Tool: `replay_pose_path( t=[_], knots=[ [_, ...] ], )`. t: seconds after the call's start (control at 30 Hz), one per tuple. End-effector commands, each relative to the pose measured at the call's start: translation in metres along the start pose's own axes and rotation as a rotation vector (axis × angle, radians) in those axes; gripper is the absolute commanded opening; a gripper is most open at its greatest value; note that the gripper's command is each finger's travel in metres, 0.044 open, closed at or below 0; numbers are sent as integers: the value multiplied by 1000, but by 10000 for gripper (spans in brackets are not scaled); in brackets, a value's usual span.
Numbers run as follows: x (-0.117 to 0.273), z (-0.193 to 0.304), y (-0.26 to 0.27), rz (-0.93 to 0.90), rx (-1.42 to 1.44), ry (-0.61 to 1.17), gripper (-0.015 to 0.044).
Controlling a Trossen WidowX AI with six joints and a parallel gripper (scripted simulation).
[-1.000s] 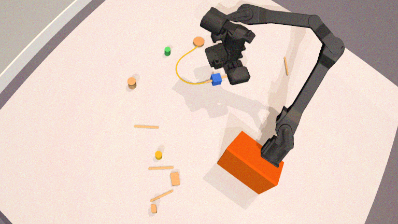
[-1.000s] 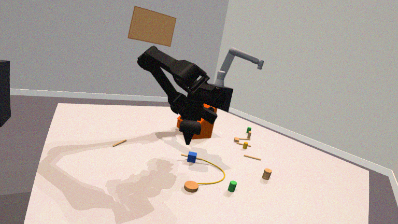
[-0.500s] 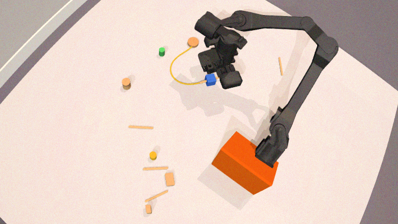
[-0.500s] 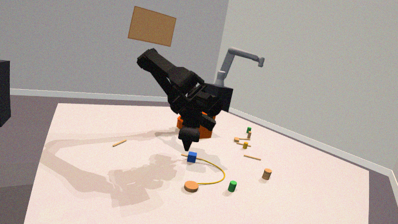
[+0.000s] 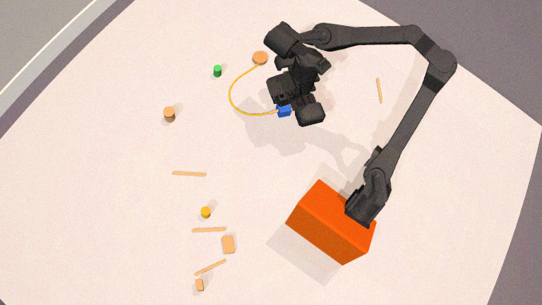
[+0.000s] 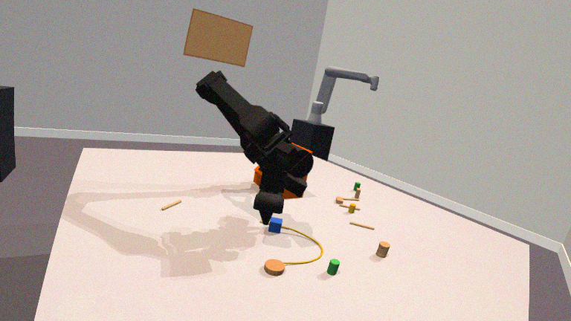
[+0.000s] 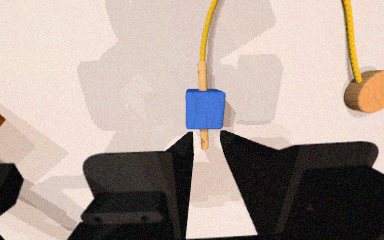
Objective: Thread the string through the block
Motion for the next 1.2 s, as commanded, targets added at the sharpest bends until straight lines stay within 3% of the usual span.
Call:
replay_pose_path(
  t=[0.0,0.33,0.5,1.17],
  knots=[
    [-8,2,1,1,6,9,121],
    [-12,2,2,2,6,10,121],
    [-10,2,1,0,0,4,0],
    [-13,10,0,-5,-13,-73,0]
  ],
)
Point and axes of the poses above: the point midway between the two fingers, 35 mm back from their tips, its own x axis back along the fingers, its own y axis across the jaws, z = x × y, the point moved 7 cm from there along x, back along the fingers, and after that the axes turned 9 degrees about -x, right-handed, at the moved point
